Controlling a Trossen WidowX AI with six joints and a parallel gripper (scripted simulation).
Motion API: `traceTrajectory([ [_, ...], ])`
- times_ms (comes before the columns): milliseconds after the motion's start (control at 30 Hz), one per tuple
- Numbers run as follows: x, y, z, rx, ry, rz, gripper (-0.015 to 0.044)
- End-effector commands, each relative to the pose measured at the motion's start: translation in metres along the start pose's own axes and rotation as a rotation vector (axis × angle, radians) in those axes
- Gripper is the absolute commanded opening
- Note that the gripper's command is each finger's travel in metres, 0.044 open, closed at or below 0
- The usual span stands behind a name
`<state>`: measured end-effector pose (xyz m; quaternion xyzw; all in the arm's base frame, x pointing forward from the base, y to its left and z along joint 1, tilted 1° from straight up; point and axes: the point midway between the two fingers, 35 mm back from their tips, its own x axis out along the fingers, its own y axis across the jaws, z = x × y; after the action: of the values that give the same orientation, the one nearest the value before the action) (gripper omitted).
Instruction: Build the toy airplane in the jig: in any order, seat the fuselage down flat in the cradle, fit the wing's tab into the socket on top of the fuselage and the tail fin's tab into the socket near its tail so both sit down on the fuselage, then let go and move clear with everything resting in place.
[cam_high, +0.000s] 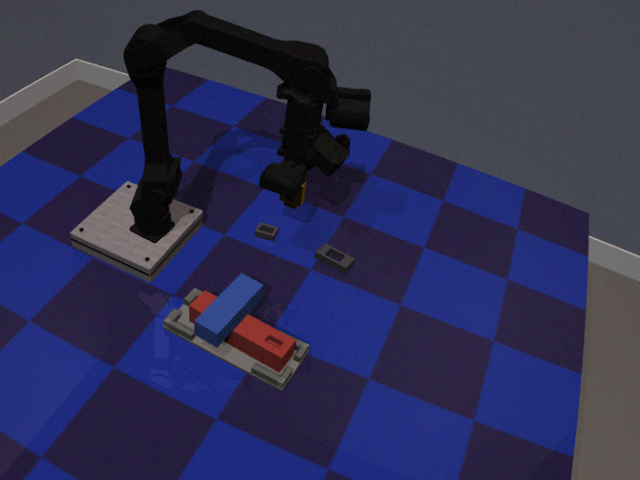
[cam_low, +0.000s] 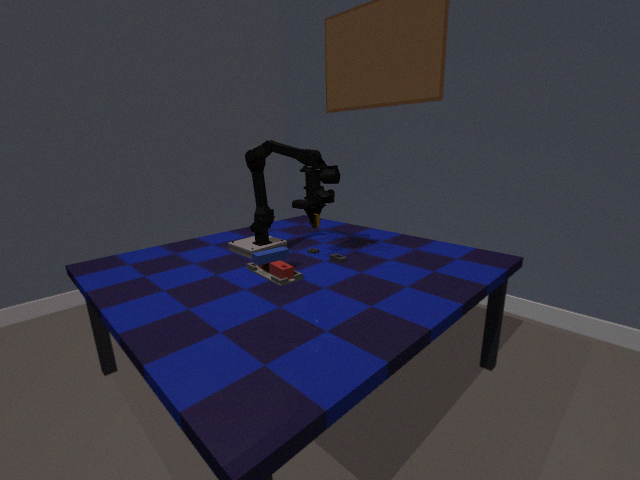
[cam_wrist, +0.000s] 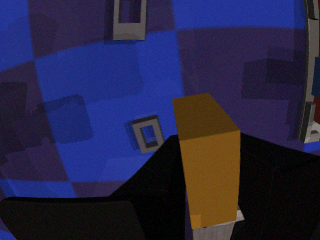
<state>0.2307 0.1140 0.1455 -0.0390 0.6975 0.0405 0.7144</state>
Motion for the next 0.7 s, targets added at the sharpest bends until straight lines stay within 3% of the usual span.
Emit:
traceTrajectory([
  [0, 0.0, -0.008, 0.01, 0.009, -0.008, 0.001, 0.0],
  [667, 0.007, -0.053, 0.042, 0.056, -0.021, -0.007, 0.0],
])
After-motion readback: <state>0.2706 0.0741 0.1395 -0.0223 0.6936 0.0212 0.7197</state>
